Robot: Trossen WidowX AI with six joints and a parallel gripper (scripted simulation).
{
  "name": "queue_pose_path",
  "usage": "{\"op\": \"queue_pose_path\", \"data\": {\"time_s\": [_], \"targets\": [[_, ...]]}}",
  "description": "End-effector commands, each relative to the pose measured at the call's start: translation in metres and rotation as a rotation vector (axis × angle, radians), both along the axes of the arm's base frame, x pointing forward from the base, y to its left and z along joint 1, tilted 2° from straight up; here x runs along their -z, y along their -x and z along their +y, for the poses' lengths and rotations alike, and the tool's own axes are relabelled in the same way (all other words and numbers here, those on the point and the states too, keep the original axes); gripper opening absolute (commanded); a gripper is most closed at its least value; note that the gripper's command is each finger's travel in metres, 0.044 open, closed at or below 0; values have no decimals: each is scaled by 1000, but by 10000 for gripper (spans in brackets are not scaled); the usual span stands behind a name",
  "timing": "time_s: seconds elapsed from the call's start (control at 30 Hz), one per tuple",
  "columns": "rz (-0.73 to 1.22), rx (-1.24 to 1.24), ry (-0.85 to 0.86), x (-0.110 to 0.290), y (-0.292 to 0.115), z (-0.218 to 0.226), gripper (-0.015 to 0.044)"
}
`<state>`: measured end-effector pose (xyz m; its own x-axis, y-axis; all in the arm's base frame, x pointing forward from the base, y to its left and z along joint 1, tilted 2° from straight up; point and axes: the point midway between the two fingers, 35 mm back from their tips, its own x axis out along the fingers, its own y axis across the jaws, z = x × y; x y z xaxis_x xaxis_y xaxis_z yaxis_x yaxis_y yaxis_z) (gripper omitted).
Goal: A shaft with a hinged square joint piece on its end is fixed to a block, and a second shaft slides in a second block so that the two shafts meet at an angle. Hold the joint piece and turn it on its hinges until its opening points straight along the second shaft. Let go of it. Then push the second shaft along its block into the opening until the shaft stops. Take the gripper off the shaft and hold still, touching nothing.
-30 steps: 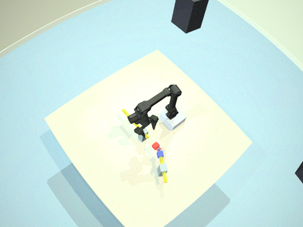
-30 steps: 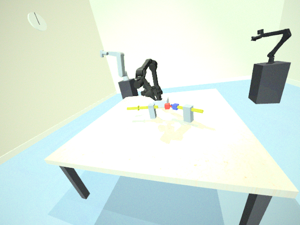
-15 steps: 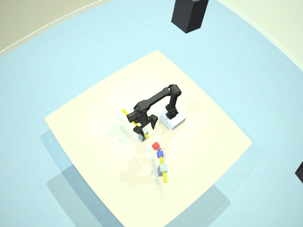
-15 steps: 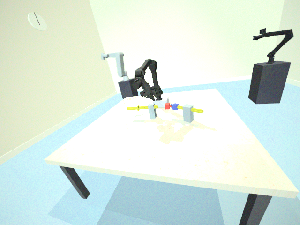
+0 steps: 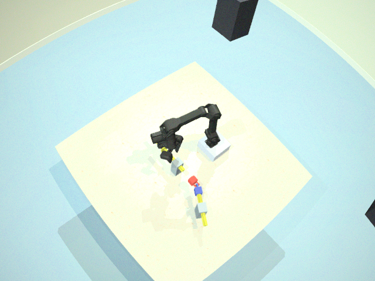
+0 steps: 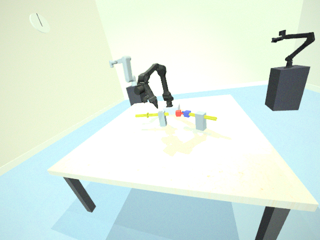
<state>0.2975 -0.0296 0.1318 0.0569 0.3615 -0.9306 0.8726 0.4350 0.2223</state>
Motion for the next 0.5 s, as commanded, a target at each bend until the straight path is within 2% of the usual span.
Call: {"op": "queue_pose_path", "data": {"time_s": [0.0, 0.47], "targets": [[-58, -125, 63, 0, -5, -22, 440], [-162, -561, 234, 0, -6, -85, 440]]}}
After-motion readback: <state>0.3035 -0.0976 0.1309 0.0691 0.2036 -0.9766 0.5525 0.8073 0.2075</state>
